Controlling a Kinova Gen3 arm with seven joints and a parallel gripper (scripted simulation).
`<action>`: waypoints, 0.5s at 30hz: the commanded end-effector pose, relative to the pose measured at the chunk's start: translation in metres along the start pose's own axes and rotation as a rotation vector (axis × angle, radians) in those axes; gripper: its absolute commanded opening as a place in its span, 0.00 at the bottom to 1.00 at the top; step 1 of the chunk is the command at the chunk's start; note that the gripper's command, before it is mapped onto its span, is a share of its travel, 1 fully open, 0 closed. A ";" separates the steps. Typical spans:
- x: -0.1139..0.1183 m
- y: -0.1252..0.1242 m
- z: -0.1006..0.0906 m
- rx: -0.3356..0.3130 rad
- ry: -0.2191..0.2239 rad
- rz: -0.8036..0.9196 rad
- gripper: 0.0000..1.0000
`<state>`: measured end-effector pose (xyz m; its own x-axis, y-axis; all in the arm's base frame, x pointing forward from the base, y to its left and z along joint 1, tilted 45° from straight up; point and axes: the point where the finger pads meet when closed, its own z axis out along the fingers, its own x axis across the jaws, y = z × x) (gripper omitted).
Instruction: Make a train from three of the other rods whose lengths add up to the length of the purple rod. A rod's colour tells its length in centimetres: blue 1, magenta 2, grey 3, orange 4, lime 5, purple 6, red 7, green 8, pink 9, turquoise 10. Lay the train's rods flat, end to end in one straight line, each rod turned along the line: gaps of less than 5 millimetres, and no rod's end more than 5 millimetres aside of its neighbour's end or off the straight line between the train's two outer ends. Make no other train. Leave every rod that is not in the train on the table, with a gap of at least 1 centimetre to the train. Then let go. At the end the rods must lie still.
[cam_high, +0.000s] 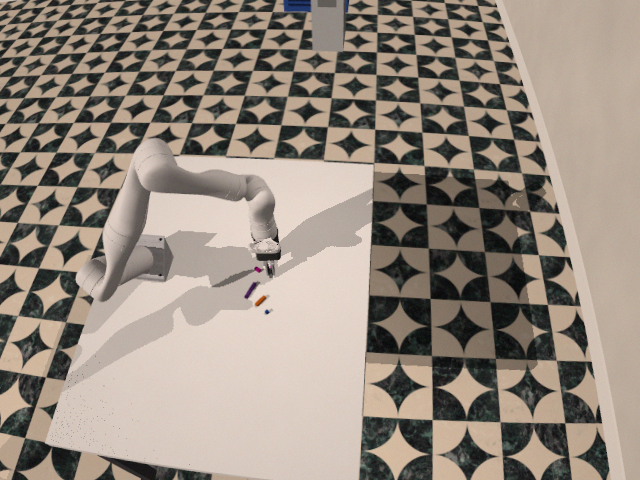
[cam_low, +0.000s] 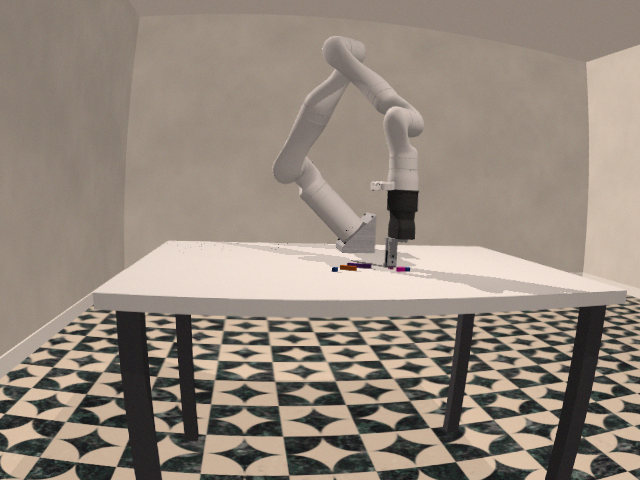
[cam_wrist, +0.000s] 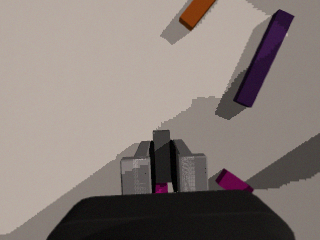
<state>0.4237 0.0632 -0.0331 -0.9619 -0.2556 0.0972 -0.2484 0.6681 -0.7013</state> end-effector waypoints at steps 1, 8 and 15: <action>-0.002 0.002 0.000 -0.001 -0.003 -0.016 0.24; -0.002 0.002 0.000 -0.001 -0.003 -0.016 0.24; -0.004 0.003 0.000 0.000 -0.003 -0.016 0.24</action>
